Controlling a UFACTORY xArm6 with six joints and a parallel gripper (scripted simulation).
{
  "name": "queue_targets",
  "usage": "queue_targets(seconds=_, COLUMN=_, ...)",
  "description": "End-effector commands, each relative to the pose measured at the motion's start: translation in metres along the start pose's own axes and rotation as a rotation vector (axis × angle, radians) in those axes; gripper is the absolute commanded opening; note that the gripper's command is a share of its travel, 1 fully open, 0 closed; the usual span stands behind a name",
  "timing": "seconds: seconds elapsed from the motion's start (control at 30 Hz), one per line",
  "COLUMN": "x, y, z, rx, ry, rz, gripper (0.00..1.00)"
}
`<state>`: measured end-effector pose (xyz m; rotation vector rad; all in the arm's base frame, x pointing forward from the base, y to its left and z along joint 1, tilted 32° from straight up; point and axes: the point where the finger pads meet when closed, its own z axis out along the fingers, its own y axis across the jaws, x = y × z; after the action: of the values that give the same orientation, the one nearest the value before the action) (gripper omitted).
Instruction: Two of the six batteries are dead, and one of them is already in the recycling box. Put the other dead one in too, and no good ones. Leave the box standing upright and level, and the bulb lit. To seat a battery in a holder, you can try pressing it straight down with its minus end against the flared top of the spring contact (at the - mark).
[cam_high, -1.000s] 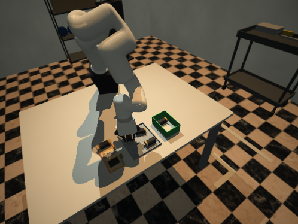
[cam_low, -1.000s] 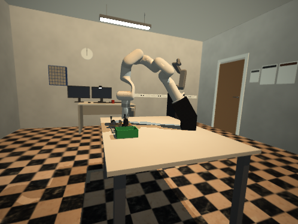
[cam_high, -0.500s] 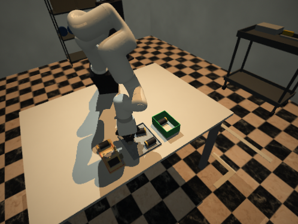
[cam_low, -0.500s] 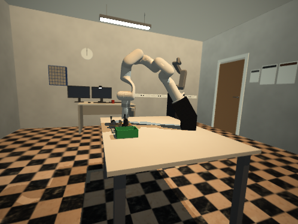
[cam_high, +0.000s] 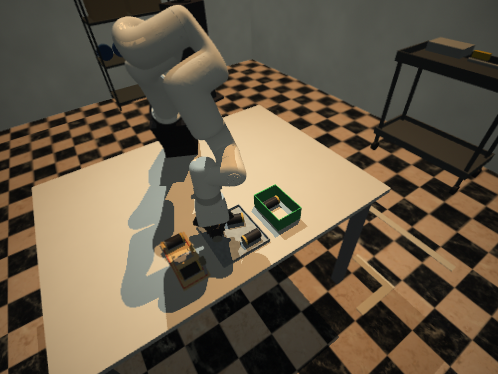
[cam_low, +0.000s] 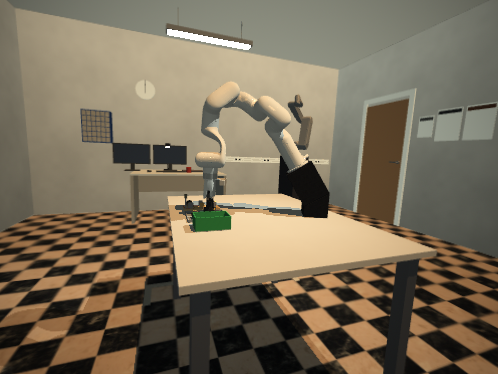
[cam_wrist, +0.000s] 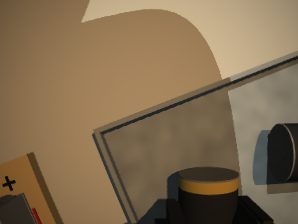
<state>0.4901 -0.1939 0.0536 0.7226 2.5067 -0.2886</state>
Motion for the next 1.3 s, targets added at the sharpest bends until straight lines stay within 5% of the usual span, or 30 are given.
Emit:
queue_targets(seconds=0.0, x=-0.001, y=0.000, z=-0.001, rx=-0.001, ry=-0.002, rz=0.000, gripper=0.28)
queue_targets(seconds=0.4, x=-0.001, y=0.000, z=-0.006, rx=-0.001, ry=-0.002, rz=0.000, gripper=0.28)
queue_targets(seconds=0.7, x=-0.001, y=0.000, z=-0.043, rx=-0.001, ry=-0.002, rz=0.000, gripper=0.28)
queue_targets(seconds=1.03, x=-0.001, y=0.000, z=-0.048, rx=-0.001, ry=-0.002, rz=0.000, gripper=0.28)
queue_targets(seconds=1.27, x=-0.001, y=0.000, z=-0.113, rx=-0.001, ry=-0.002, rz=0.000, gripper=0.28)
